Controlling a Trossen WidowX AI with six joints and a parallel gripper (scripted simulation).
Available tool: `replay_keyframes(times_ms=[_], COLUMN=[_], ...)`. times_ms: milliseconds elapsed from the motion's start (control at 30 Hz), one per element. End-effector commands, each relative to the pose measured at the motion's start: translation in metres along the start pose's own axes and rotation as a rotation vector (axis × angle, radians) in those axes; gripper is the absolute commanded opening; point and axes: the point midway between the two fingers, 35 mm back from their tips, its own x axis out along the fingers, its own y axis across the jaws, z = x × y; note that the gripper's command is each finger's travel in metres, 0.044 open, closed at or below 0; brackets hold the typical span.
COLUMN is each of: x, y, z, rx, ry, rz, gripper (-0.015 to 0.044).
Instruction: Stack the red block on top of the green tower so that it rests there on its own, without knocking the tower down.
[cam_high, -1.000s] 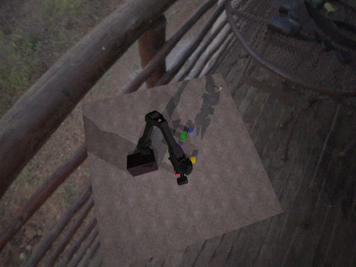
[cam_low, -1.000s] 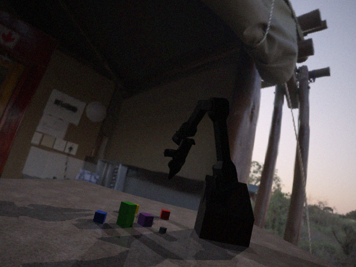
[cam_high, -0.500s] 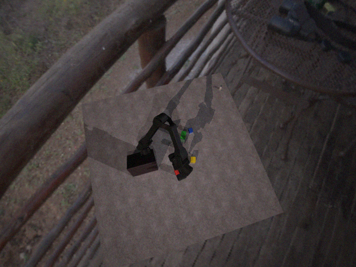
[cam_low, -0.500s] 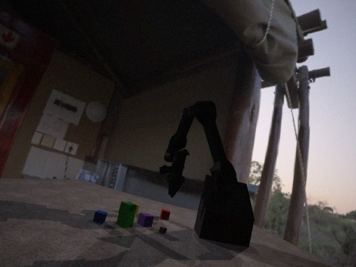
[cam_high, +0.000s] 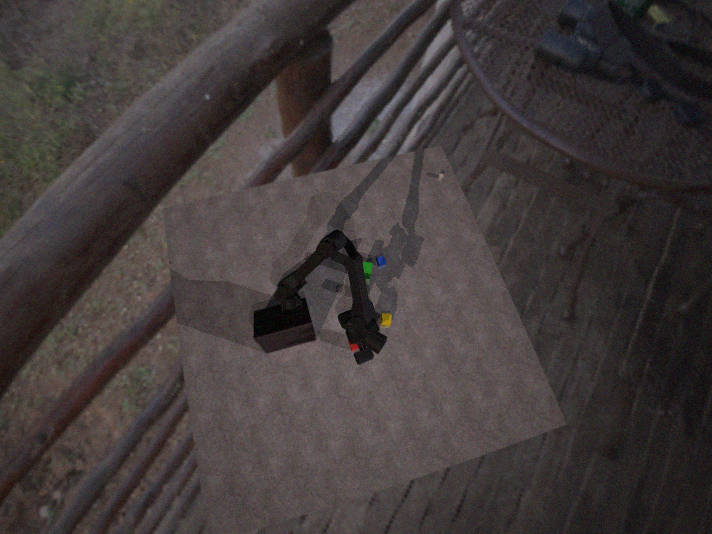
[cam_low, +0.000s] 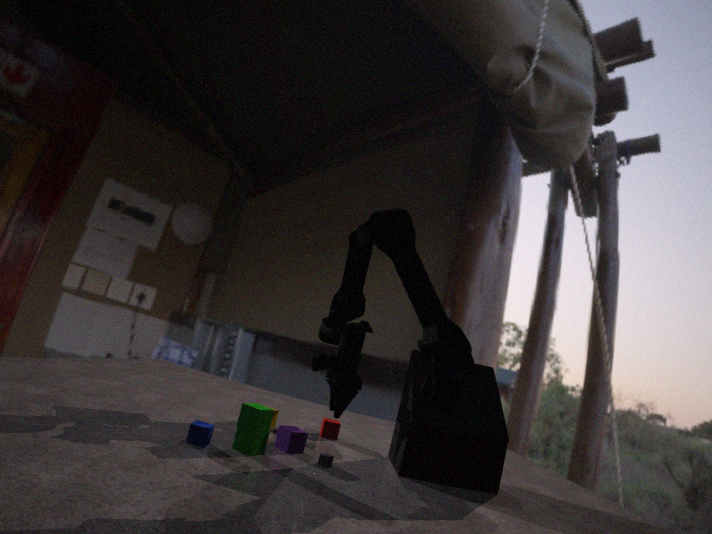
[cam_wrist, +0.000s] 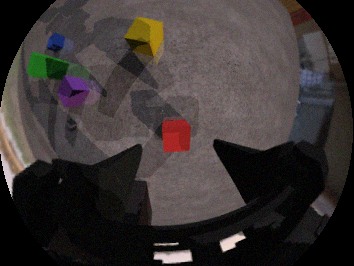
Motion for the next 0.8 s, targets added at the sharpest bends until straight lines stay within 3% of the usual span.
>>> replay_keyframes(times_ms=[0, 767], x=[0.005, 0.043], y=[0.001, 0.002], z=[0.000, 0.000], rx=[0.006, 0.006], ry=[-0.002, -0.003], rz=[0.004, 0.007], gripper=[0.0440, 0.0440])
